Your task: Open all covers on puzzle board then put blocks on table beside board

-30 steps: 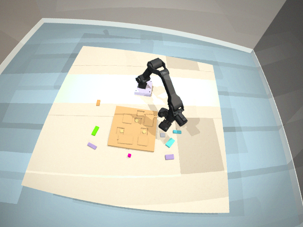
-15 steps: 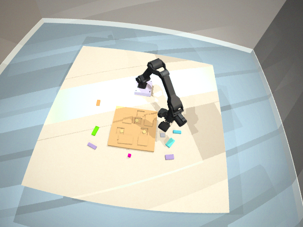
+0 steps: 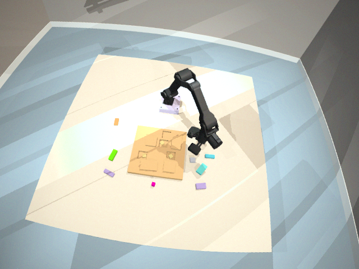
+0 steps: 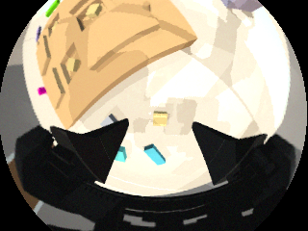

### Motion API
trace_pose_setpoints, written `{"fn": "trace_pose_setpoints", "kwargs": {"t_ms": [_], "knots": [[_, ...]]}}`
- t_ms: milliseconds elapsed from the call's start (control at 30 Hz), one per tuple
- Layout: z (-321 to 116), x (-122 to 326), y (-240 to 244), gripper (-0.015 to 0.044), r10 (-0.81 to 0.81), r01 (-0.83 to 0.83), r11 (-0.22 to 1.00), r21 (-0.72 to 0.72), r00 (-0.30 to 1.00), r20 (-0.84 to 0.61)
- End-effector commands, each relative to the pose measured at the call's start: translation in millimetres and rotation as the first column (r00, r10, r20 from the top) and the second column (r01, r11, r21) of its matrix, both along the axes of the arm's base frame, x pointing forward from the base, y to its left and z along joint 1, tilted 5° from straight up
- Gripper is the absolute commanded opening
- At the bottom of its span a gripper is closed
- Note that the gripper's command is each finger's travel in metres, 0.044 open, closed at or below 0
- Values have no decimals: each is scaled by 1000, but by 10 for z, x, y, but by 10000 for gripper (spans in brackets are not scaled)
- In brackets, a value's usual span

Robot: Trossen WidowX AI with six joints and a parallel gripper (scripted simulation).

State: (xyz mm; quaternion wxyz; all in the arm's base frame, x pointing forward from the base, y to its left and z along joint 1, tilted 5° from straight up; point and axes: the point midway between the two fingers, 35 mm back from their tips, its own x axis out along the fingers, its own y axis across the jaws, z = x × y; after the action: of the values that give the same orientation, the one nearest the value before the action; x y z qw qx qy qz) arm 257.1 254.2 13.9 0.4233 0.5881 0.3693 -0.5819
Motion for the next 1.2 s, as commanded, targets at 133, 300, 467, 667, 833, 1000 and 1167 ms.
{"fn": "trace_pose_setpoints", "kwargs": {"t_ms": [133,300,467,667,833,1000,1167], "knots": [[303,5,35,440,-2,2,1000,11,1000,10],[463,-12,35,440,-1,1,1000,10,1000,9],[601,-31,31,440,0,0,1000,9,1000,8],[615,9,-47,361,109,-109,994,3,994,2],[644,130,-313,230,463,-463,886,-13,886,-22],[665,215,-539,99,775,-777,630,-19,630,-53],[682,278,-740,0,965,-969,246,-12,246,-86]]}}
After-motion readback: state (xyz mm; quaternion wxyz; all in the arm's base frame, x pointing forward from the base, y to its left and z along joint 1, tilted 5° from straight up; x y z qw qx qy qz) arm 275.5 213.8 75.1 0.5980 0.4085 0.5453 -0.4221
